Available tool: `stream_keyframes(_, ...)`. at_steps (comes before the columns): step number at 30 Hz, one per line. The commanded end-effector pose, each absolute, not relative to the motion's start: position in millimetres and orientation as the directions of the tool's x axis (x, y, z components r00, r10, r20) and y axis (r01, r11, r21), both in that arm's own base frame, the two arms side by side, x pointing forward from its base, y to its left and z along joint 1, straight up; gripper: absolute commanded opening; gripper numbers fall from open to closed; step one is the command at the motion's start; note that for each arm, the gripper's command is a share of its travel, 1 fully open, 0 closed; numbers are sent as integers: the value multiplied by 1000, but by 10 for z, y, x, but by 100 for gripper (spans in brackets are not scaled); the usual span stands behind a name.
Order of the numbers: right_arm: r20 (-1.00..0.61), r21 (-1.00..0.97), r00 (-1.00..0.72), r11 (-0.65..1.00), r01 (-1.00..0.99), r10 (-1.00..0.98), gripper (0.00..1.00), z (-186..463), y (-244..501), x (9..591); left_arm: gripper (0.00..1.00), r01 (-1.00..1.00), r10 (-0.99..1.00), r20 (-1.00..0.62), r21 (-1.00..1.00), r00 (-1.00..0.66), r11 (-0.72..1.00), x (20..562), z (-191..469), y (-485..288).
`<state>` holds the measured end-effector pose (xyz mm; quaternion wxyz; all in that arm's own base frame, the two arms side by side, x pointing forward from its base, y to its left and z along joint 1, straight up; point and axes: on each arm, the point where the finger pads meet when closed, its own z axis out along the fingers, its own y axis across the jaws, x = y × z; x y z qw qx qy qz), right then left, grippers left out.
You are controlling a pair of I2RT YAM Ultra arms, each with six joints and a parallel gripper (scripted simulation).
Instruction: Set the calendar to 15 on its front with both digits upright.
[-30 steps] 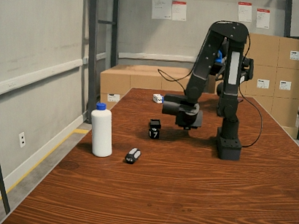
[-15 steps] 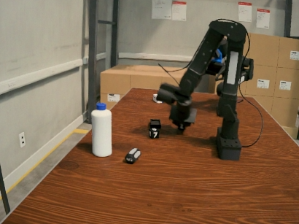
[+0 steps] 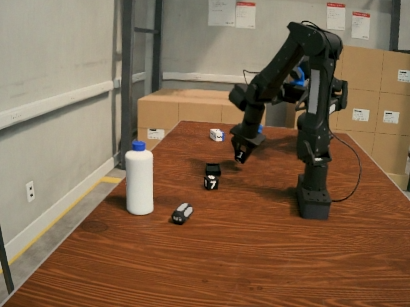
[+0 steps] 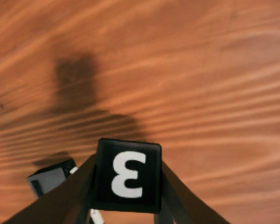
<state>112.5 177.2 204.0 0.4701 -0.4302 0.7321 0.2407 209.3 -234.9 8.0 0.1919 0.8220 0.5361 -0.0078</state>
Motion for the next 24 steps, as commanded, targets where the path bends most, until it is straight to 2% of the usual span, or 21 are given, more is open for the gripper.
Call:
stream_keyframes(1, -903, -51, -179, 512, -857, -390, 100, 2114, 1742, 1100, 26, 880, 932, 13, 323, 363, -347, 2220, 99, -2237)
stream_keyframes(3, -903, -51, -179, 512, -857, -390, 100, 2114, 1742, 1100, 26, 880, 932, 13, 323, 363, -347, 2220, 99, -2237)
stream_keyframes(6, -903, -51, -179, 512, -857, -390, 100, 2114, 1742, 1100, 26, 862, 921, 159, 325, 356, -389, 2177, 93, -2081)
stream_keyframes(14, -903, -51, -179, 512, -857, -390, 100, 2114, 1742, 1100, 26, 725, 700, 477, 171, 532, -667, 1908, 64, -1577)
stream_keyframes(20, -903, -51, -179, 512, -857, -390, 100, 2114, 1742, 1100, 26, 662, 614, 501, 104, 610, -743, 1796, -32, -1485)
stream_keyframes(24, -903, -51, -179, 512, -857, -390, 100, 2114, 1742, 1100, 26, 557, 457, 556, -13, 694, -830, 1629, -122, -1357)
